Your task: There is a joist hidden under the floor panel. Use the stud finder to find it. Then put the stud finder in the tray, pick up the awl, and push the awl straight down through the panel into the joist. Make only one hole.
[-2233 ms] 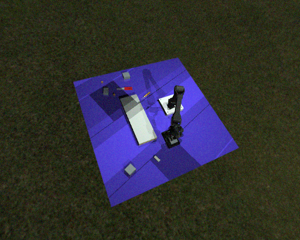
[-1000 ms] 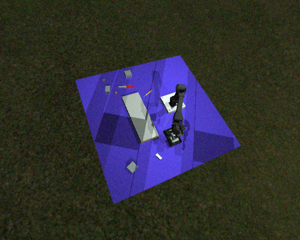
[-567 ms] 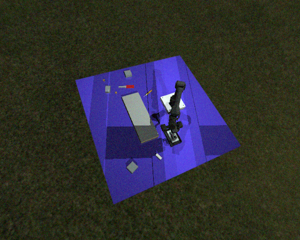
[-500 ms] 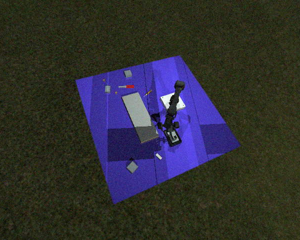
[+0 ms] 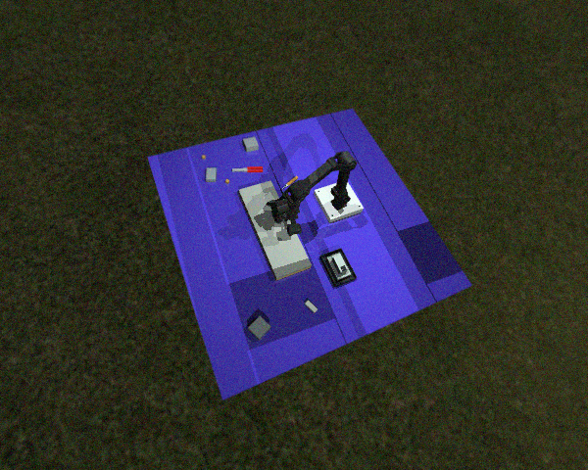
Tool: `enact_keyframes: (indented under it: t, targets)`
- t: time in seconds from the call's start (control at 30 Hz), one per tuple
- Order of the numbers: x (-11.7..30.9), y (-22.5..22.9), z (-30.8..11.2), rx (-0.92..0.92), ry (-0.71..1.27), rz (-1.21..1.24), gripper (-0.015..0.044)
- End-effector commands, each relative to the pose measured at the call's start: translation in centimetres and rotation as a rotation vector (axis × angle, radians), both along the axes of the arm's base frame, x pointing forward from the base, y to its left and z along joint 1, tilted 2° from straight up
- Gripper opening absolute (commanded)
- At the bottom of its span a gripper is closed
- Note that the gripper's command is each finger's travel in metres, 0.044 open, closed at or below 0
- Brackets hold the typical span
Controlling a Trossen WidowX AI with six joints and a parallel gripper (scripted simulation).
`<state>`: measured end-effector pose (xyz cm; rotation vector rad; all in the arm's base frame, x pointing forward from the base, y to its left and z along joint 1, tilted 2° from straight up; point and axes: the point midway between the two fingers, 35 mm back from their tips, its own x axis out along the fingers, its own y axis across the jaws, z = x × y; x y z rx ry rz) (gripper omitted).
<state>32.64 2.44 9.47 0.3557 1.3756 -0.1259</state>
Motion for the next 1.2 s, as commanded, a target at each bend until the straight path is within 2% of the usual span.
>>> enact_keyframes:
  t: [0.0,0.2,0.4,0.7,0.77,1.17]
  targets:
    - [-1.0,-5.9,-0.7,0.032,0.047,-0.365,0.0440]
    - [-4.1,-14.6,-1.5,0.095,0.092,-0.941,0.0440]
    - [-9.7,-21.9,-2.1,0.174,0.127,-1.546,0.0440]
    - [-20.8,-28.5,-3.0,0.314,0.151,-2.436,0.0440]
    - [-21.7,-28.8,-3.0,0.326,0.152,-2.503,0.0440]
    - [-21.5,-28.7,-3.0,0.327,0.152,-2.503,0.0440]
